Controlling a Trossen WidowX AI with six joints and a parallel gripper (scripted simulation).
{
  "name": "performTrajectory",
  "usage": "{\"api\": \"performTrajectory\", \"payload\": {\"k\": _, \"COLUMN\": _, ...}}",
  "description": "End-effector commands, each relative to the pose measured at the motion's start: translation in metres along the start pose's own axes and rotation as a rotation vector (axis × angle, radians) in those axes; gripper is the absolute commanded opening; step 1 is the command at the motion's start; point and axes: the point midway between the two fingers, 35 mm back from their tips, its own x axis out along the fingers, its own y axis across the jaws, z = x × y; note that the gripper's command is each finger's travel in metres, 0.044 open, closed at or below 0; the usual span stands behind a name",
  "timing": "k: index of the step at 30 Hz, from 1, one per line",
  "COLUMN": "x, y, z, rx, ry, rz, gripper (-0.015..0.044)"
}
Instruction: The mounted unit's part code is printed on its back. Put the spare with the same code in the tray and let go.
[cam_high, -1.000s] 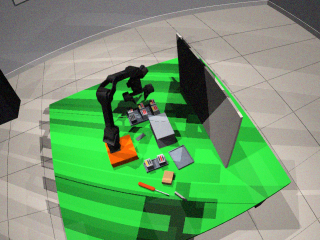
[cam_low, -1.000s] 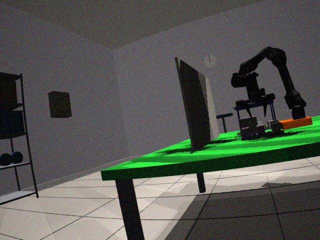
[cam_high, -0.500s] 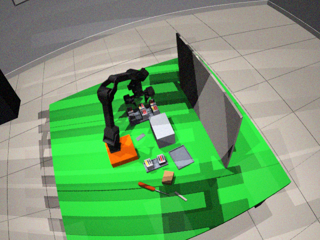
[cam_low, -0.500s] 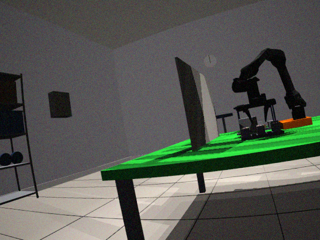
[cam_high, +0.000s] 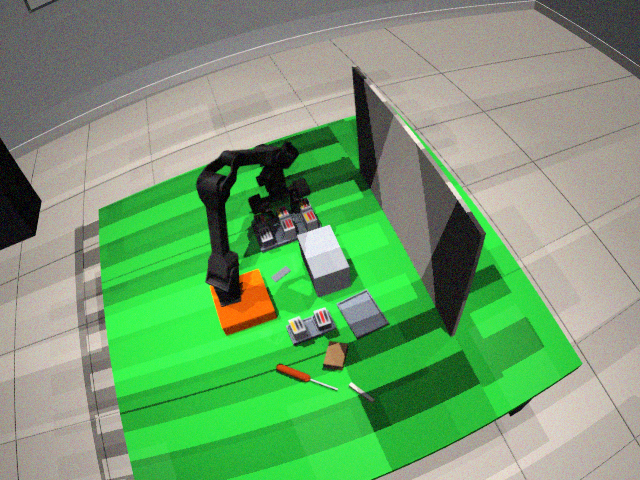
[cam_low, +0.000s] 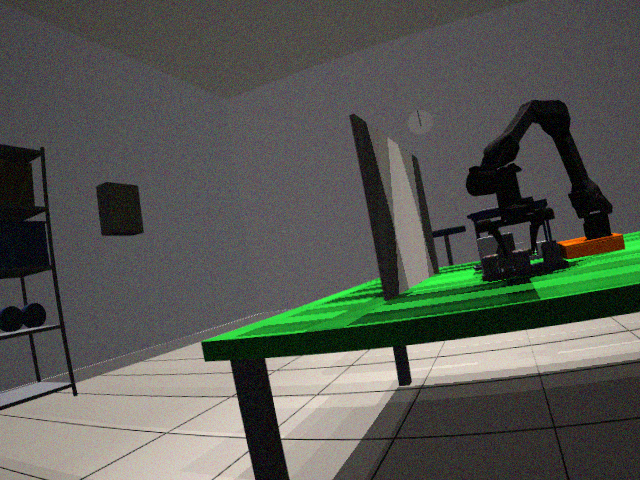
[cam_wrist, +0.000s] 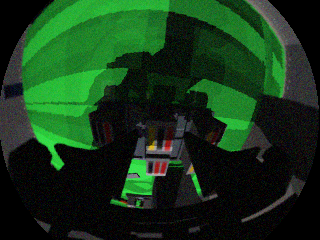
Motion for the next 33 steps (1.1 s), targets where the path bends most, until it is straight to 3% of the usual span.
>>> {"api": "performTrajectory", "payload": {"k": 1, "x": 0.007, "y": 0.000, "z": -0.001, "rx": 0.002, "ry": 0.007, "rz": 0.000, "gripper": 0.0300}}
{"api": "performTrajectory", "payload": {"k": 17, "x": 0.024, "y": 0.002, "z": -0.003, "rx": 0.002, "ry": 0.007, "rz": 0.000, "gripper": 0.0300}}
{"api": "performTrajectory", "payload": {"k": 22, "x": 0.023, "y": 0.002, "z": -0.002, "rx": -0.001, "ry": 0.003, "rz": 0.004, "gripper": 0.0169}}
{"api": "performTrajectory", "payload": {"k": 29, "x": 0.023, "y": 0.002, "z": -0.002, "rx": -0.001, "ry": 0.003, "rz": 0.004, "gripper": 0.0122}}
{"api": "performTrajectory", "payload": {"k": 33, "x": 0.023, "y": 0.002, "z": -0.002, "rx": -0.001, "ry": 0.003, "rz": 0.004, "gripper": 0.0017}}
